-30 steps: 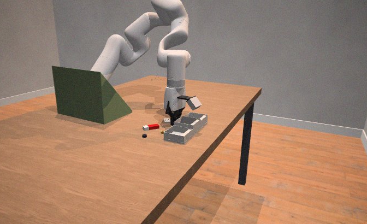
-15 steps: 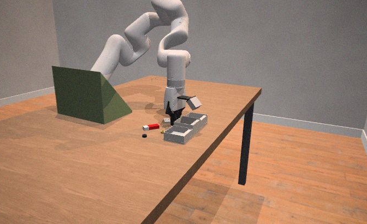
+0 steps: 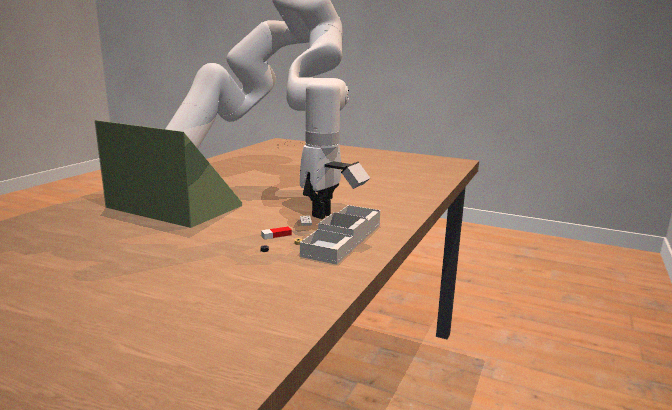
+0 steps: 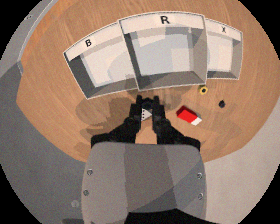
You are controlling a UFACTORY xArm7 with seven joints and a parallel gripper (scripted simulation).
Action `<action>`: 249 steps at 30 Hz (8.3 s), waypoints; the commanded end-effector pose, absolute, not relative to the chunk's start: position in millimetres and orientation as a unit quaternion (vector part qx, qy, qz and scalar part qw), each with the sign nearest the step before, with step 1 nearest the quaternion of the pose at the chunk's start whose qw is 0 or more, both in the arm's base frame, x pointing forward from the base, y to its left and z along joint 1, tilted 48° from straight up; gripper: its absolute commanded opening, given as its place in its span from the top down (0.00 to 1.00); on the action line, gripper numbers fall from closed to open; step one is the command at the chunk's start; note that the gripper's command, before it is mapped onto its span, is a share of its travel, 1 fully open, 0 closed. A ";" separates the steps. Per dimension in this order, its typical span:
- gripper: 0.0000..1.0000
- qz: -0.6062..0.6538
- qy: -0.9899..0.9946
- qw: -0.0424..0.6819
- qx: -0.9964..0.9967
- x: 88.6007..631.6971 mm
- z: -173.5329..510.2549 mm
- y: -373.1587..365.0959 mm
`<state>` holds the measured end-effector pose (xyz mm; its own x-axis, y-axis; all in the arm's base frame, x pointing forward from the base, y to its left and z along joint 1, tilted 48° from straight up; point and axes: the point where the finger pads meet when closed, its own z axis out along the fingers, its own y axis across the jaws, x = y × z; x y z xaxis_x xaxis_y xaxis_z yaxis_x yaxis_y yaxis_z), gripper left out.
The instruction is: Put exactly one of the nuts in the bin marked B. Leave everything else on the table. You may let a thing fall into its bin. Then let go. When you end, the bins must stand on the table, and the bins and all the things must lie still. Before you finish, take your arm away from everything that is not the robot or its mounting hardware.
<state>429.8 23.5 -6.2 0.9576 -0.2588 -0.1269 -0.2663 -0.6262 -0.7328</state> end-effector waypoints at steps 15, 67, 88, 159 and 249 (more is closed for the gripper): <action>1.00 0.002 0.147 0.406 -0.902 427.8 14.1 -0.6; 1.00 0.244 0.660 0.326 -0.631 492.9 56.1 18.4; 1.00 0.254 0.677 0.316 -0.614 493.6 53.5 21.4; 0.70 0.254 0.677 0.316 -0.614 497.2 33.4 43.4; 0.00 0.254 0.677 0.316 -0.614 478.0 143.9 -77.7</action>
<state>477.4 -75.3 142.9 -0.0453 -0.6688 -0.7420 -0.9928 0.1129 -0.0411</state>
